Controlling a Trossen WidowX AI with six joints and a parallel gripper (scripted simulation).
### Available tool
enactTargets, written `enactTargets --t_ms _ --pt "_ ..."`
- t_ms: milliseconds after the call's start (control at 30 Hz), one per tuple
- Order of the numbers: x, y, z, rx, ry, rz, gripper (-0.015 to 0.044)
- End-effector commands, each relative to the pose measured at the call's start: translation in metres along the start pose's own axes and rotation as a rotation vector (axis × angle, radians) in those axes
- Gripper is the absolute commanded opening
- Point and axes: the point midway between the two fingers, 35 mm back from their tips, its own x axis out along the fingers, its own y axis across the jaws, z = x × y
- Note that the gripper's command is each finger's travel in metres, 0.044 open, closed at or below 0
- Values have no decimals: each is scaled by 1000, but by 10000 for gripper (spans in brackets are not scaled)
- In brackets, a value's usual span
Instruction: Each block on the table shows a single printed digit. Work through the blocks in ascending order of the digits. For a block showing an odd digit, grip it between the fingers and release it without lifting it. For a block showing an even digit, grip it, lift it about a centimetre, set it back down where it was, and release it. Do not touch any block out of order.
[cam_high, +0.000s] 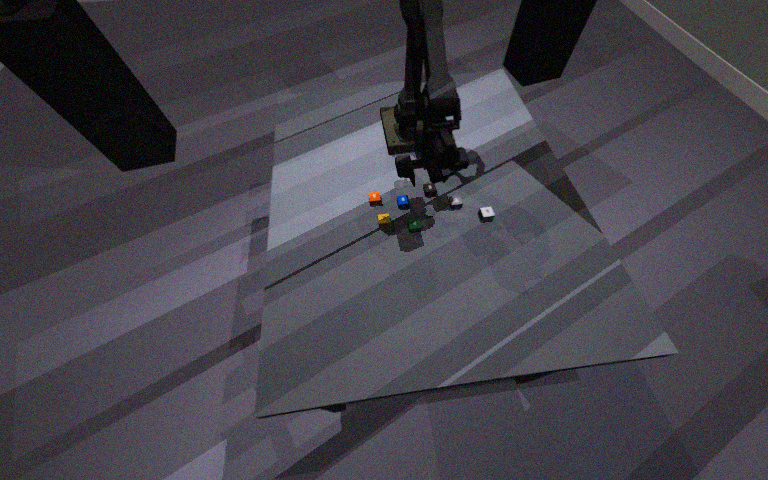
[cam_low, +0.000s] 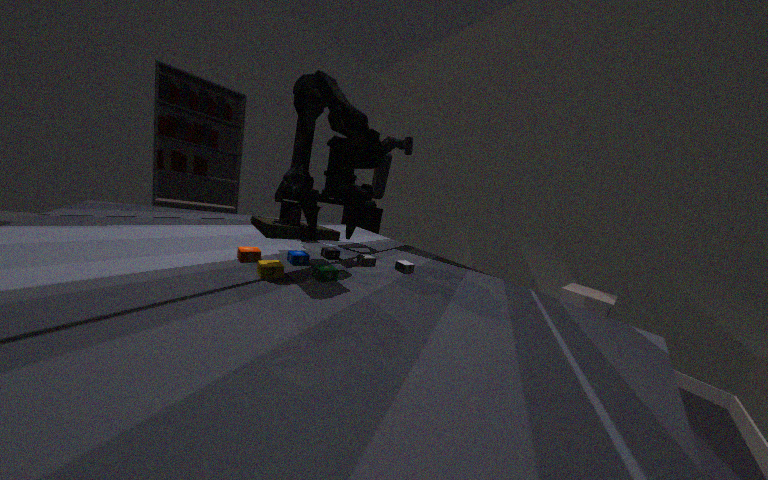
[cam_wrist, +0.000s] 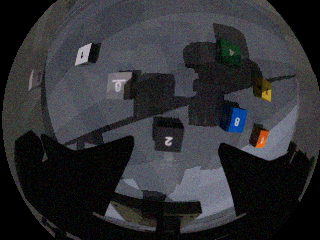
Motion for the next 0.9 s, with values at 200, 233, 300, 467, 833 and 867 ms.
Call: enactTargets --t_ms 200,233,300,467,833,867 --pt "19 -1 -2 4 11 -5 400" --pt "20 -1 -2 4 11 -5 400" --pt "23 -1 -2 4 11 -5 400" --pt "31 -1 -2 4 11 -5 400" --pt "38 -1 -3 4 11 -5 269" --pt "38 -1 -3 4 11 -5 242"
